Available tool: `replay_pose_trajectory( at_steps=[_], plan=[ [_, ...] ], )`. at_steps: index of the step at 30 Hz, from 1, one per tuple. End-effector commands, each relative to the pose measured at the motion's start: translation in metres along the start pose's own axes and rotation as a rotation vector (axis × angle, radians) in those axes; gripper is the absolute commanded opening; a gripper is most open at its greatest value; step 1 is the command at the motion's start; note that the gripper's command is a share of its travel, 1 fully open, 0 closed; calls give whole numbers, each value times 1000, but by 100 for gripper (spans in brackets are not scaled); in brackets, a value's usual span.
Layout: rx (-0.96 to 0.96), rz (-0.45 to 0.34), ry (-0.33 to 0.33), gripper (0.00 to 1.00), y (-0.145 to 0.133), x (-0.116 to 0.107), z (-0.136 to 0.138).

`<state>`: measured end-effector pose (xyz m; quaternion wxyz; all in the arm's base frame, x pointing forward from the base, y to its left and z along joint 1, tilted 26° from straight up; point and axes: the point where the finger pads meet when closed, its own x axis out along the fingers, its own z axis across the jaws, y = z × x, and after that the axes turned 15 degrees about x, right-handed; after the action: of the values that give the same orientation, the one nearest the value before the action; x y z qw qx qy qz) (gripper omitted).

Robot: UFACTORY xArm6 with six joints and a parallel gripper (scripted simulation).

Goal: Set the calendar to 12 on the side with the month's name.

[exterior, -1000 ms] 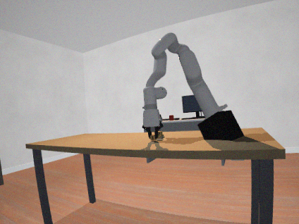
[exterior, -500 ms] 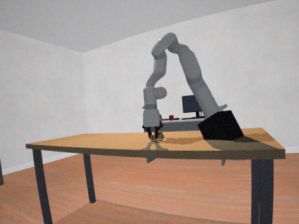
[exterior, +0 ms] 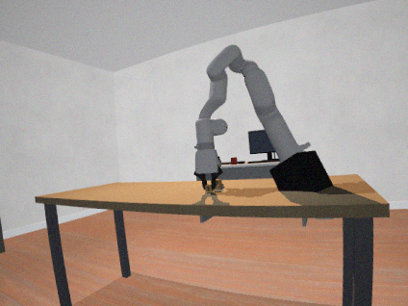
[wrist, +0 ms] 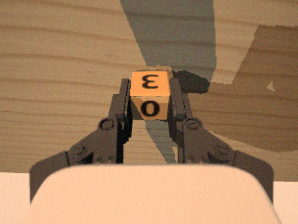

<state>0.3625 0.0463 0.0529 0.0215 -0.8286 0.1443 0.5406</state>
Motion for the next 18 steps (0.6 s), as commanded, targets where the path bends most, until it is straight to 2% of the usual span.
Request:
replay_pose_trajectory(
  at_steps=[1,18],
  plan=[
    [0,-1,2,27,0,0,-1],
    [0,-1,2,27,0,3,-1]
  ],
)
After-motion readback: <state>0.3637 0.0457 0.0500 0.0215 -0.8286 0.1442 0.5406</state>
